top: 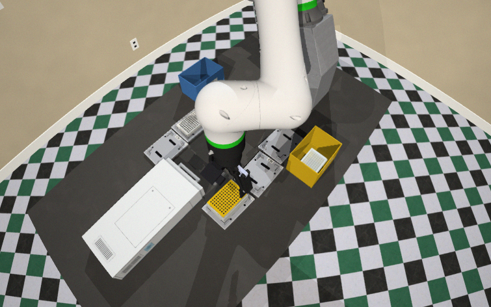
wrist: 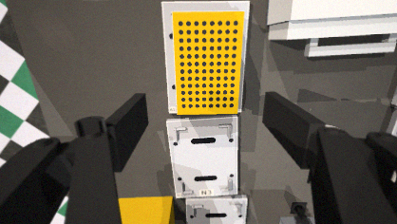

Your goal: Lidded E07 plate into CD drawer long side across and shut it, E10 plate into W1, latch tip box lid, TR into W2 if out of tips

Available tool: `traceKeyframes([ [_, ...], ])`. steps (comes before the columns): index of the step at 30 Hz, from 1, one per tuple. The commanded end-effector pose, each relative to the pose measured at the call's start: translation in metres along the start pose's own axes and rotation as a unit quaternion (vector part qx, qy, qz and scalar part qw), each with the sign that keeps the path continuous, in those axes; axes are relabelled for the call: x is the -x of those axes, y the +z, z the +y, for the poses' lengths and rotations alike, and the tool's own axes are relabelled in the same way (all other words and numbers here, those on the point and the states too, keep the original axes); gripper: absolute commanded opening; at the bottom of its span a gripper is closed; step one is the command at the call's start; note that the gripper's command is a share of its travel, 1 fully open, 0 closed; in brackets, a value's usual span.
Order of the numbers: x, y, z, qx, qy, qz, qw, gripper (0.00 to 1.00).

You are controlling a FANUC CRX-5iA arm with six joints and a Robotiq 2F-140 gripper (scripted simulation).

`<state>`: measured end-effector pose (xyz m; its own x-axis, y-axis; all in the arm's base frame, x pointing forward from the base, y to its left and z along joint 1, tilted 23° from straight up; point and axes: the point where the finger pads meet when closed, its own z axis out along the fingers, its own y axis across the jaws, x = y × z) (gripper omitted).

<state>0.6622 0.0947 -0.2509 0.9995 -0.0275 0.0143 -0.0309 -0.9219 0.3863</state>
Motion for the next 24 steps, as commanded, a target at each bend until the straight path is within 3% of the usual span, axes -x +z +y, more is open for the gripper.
traceKeyframes([
  [1,-0.018,-0.002,0.005,0.0,0.0,0.0,1.0,0.7],
  [16,-0.022,-0.002,0.007,0.0,0.0,0.0,1.0,0.7],
  [24,-0.022,0.008,0.007,0.0,0.0,0.0,1.0,0.7],
])
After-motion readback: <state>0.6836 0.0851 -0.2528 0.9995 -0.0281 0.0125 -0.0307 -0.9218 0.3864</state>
